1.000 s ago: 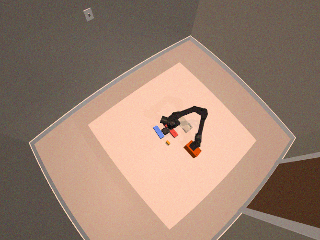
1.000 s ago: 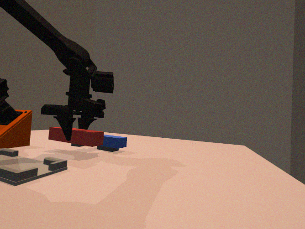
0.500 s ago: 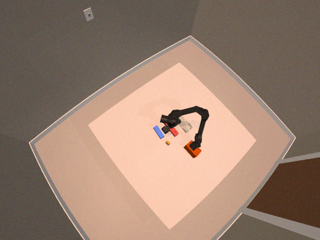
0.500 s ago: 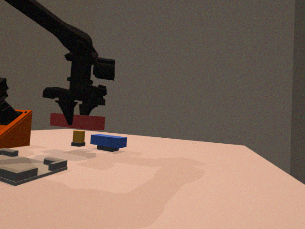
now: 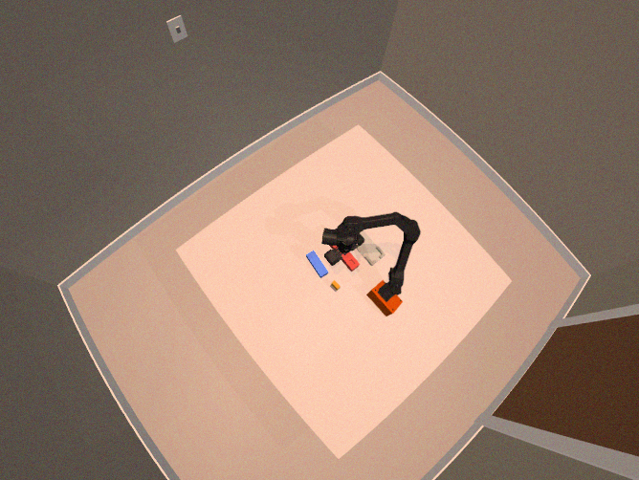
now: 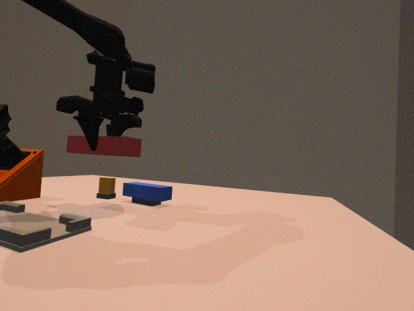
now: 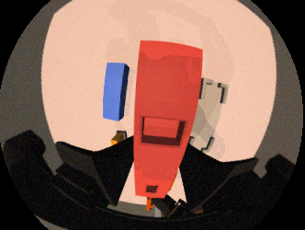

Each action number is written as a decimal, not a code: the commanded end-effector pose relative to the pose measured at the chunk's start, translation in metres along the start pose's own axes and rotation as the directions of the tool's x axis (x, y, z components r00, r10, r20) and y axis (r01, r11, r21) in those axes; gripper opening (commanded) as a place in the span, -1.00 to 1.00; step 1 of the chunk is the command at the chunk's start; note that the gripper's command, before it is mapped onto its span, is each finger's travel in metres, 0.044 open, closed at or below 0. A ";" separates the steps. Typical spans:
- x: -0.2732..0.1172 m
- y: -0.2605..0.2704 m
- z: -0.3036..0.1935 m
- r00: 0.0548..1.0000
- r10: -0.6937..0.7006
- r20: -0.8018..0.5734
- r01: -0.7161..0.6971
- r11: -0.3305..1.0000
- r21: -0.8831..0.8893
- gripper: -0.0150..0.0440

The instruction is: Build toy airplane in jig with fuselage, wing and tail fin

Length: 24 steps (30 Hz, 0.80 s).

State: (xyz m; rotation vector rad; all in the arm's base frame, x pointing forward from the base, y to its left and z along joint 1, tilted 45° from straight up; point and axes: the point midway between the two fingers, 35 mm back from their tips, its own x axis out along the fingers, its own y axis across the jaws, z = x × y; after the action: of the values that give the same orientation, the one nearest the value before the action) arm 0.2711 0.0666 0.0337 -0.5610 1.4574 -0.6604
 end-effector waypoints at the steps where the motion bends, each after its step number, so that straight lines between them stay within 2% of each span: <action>1: -0.006 -0.002 0.001 1.000 0.014 0.005 -0.014 1.000 0.014 -0.49; 24: 0.018 -0.061 0.011 0.998 0.055 -0.009 -0.055 0.998 0.007 -0.49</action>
State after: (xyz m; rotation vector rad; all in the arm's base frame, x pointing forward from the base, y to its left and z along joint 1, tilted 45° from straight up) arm 0.2764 0.0196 0.0566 -0.5124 1.4893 -0.6323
